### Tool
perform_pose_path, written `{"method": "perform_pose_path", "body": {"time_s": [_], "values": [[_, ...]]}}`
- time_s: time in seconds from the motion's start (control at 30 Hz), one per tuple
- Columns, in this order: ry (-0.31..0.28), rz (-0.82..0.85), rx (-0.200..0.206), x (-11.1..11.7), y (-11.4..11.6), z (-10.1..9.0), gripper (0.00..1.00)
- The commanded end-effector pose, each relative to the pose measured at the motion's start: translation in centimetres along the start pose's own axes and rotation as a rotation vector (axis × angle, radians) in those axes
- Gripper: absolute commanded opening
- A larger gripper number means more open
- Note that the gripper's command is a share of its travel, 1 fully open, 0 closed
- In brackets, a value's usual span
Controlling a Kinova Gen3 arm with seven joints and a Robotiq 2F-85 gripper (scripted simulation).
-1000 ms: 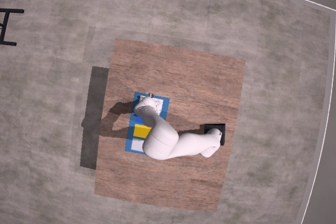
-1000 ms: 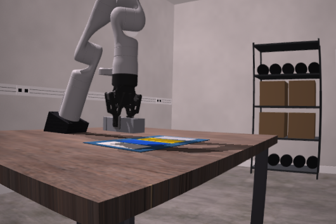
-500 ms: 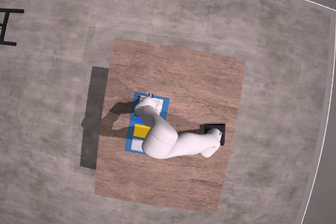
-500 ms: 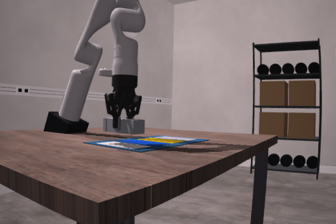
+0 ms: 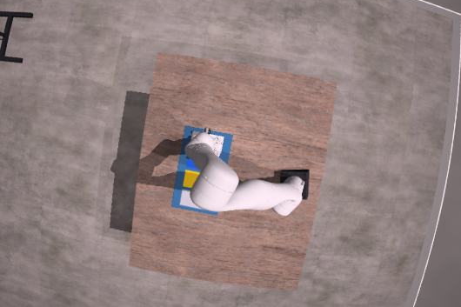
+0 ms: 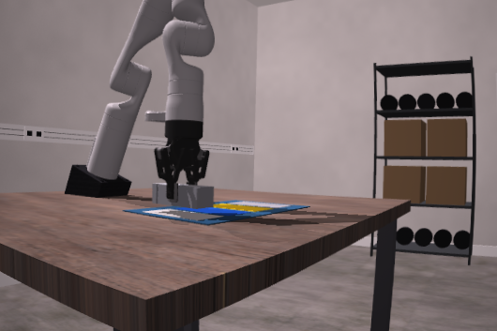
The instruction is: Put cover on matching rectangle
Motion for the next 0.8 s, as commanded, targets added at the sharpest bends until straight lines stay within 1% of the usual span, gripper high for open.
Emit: {"method": "perform_pose_path", "body": {"time_s": [0.0,0.3,0.77], "values": [[-0.001,0.000,0.001,-0.04,-0.03,0.29,0.00],[-0.001,0.000,0.001,-0.04,-0.04,0.75,0.00],[-0.001,0.000,0.001,-0.04,-0.04,0.77,0.00]]}}
Point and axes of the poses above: the point where the finger pads meet when closed, its own z axis out along the fingers, its own y axis across the jaws, x = y × z, the point moved 2 cm from there along -z, back along the fingers, and after that the axes turned 6 degrees about -z, right-handed, at the moved point
